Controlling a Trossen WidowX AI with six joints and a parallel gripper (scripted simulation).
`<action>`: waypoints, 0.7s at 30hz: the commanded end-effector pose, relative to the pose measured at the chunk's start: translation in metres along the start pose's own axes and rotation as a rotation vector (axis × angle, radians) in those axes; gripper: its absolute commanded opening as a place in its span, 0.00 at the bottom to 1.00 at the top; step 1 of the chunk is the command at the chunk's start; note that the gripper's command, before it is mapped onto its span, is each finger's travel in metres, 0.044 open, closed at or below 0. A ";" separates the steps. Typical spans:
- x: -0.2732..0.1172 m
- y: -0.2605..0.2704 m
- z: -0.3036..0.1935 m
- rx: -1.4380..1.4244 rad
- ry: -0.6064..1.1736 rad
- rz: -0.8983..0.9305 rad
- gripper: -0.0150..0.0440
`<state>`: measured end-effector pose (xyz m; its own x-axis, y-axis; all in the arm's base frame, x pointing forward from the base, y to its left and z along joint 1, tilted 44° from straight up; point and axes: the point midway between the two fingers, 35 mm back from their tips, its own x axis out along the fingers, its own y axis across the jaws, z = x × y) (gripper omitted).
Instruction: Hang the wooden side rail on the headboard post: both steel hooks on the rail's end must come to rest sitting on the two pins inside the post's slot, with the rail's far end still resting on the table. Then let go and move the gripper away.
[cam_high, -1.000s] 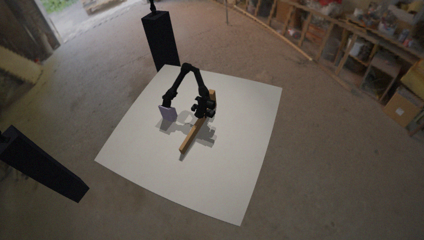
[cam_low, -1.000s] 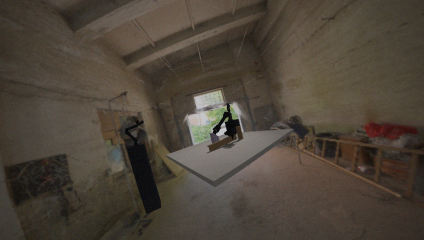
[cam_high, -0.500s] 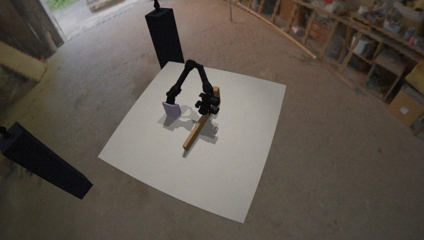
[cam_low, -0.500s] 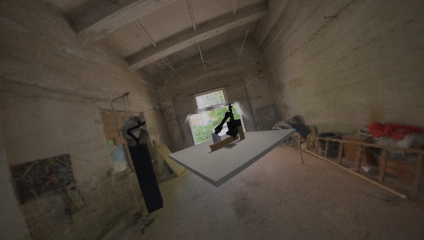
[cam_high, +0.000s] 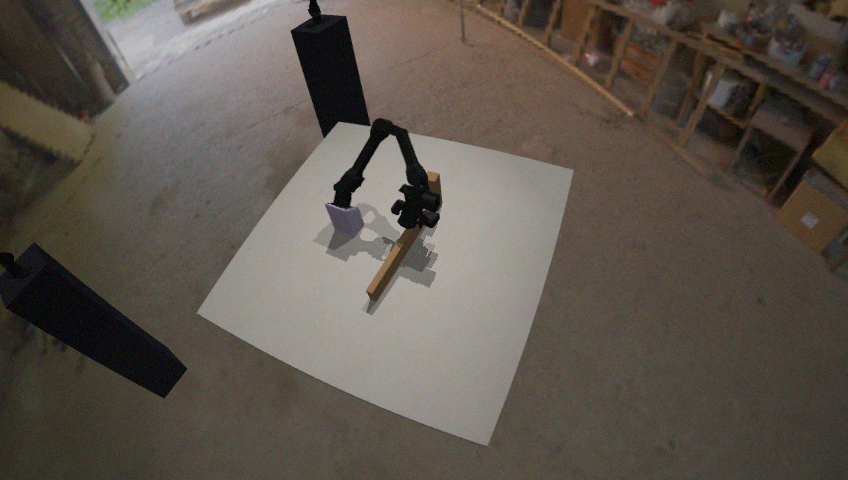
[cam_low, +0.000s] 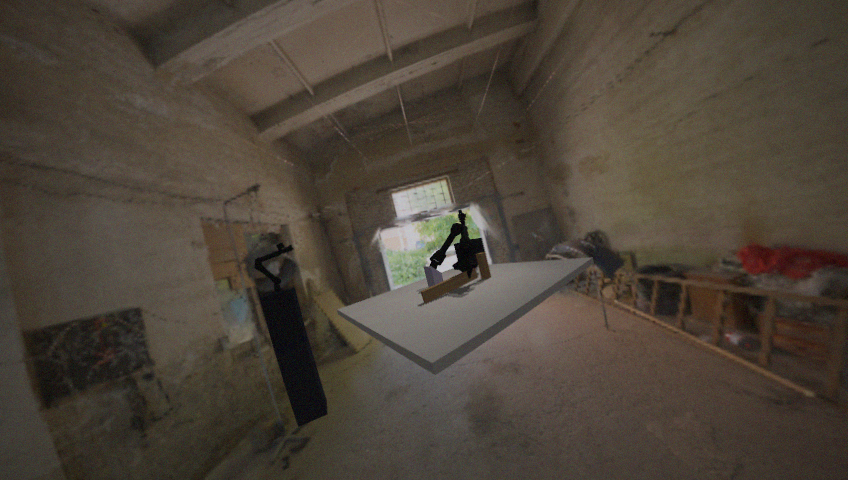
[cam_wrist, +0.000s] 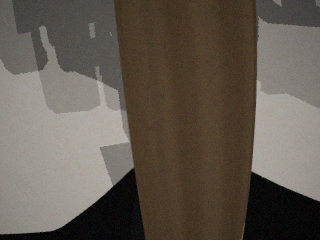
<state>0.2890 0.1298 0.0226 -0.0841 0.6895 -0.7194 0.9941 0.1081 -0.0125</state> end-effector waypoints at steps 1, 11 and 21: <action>-0.004 0.003 -0.002 0.000 -0.002 0.013 0.25; -0.003 0.004 -0.003 0.000 -0.002 0.013 0.25; -0.003 0.003 -0.004 0.000 -0.002 0.013 0.25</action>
<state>0.2894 0.1310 0.0228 -0.0842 0.6882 -0.7207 0.9941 0.1072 -0.0138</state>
